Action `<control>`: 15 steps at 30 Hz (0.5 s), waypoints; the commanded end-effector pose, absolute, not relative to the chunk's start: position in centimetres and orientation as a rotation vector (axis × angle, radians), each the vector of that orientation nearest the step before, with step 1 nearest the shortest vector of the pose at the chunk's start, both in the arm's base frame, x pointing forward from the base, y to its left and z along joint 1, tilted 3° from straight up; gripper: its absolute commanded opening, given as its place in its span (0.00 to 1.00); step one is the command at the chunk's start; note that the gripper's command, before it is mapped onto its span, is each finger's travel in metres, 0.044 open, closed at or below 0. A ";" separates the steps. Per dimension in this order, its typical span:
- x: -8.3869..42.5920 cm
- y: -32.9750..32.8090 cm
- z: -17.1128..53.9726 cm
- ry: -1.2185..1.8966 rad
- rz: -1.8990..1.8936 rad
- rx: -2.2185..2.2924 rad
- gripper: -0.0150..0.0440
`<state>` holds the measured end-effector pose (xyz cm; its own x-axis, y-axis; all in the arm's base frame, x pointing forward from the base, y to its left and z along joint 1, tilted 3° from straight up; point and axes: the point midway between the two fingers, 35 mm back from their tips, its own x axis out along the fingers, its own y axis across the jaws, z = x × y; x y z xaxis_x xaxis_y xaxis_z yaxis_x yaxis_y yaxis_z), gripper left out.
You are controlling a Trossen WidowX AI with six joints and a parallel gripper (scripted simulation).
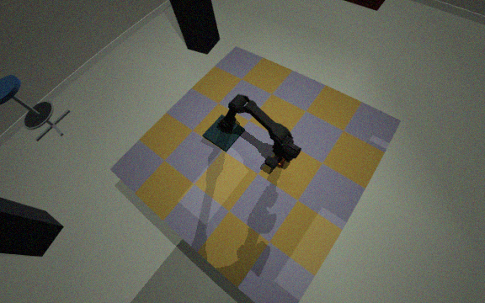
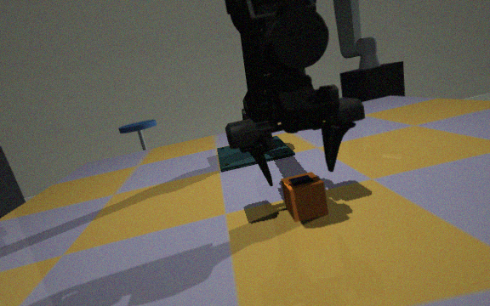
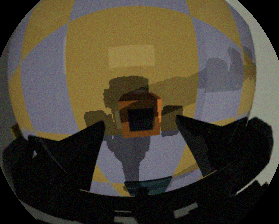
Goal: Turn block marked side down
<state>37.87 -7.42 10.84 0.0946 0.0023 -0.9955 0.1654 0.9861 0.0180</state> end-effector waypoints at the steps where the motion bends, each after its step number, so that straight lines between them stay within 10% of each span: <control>1: 37.9 -7.5 10.0 1.475 -0.124 0.133 1.00; 15: 38.0 -7.5 8.3 1.475 -0.124 0.133 0.91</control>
